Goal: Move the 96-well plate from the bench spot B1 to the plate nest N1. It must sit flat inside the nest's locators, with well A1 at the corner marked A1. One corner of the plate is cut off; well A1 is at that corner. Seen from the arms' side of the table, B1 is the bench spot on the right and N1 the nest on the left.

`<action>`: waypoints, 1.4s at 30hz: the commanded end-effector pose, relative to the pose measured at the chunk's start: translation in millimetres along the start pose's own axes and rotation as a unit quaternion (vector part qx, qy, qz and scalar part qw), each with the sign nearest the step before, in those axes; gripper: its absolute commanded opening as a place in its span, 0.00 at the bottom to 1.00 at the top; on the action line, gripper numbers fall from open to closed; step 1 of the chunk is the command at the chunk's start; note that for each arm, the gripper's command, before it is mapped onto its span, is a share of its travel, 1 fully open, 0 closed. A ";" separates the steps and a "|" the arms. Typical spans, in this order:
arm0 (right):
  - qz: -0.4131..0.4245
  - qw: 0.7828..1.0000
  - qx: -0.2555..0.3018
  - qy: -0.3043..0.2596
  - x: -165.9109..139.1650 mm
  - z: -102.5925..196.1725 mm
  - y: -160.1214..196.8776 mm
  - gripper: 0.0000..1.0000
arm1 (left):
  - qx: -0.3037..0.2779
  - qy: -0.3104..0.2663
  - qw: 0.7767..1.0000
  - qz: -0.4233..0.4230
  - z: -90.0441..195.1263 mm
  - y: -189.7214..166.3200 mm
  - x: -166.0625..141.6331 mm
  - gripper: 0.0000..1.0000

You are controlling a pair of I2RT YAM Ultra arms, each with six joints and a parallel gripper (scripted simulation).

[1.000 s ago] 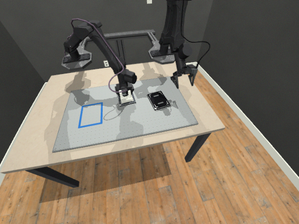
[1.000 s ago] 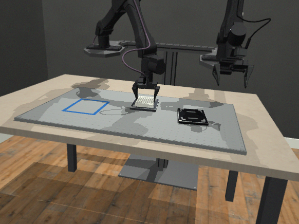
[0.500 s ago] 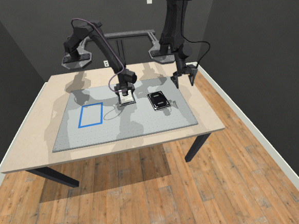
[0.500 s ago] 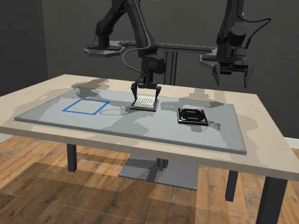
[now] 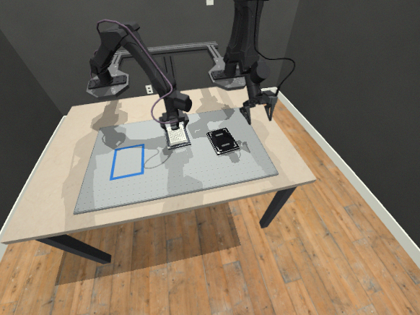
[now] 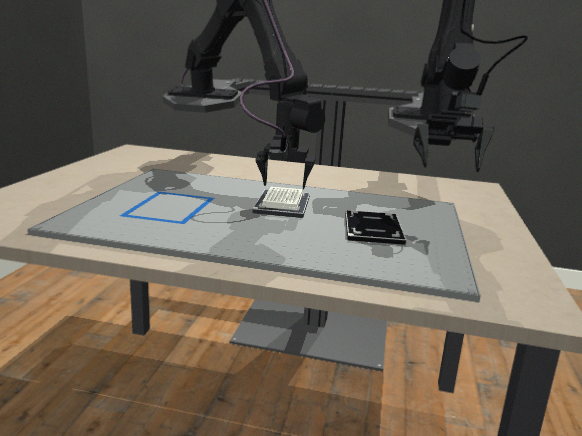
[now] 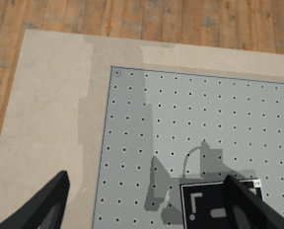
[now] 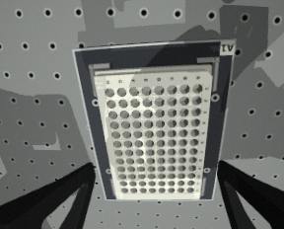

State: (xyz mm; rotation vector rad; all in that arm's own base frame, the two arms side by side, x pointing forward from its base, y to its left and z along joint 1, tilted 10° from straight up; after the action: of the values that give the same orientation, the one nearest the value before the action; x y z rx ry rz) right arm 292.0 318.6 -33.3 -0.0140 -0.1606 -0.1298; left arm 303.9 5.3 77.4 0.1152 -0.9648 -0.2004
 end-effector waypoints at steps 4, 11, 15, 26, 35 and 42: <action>-0.001 1.000 0.005 -0.012 2.7 57.0 4.7 1.00 | -0.002 0.005 1.000 0.004 5.6 0.8 -4.7 1.00; -0.003 1.000 0.006 -0.003 6.4 77.0 3.0 1.00 | -0.002 0.005 1.000 0.004 5.6 0.8 -4.7 1.00; -0.004 1.000 0.004 -0.001 7.0 74.5 1.1 1.00 | -0.002 0.005 1.000 0.004 5.6 0.8 -4.7 1.00; 0.003 0.994 0.044 -0.098 28.1 85.6 -22.1 1.00 | -0.053 0.011 0.996 -0.071 -5.5 -54.1 -0.3 1.00; 0.005 0.979 0.061 -0.192 43.8 97.5 -95.1 1.00 | -0.165 0.015 0.967 -0.193 4.4 -156.5 -16.9 1.00; 0.006 0.952 0.089 -0.293 62.6 111.8 -179.0 1.00 | -0.260 0.006 0.915 -0.310 37.5 -243.2 -51.4 1.00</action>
State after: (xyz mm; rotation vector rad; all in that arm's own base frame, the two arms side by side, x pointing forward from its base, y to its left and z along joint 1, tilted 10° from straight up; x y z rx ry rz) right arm 301.8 162.0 77.8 0.0407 -0.5747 -0.1726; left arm 219.8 -190.4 15.0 -0.0793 -0.7794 -0.9489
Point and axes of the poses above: on each arm, the point where the finger pads meet when closed, its own z axis back along the fingers, its own y axis across the jaws, x = y × z, the point moved 9 cm from there along z, back along the fingers, and after that the axes turned 12 degrees about -z, right-handed, at the moved point
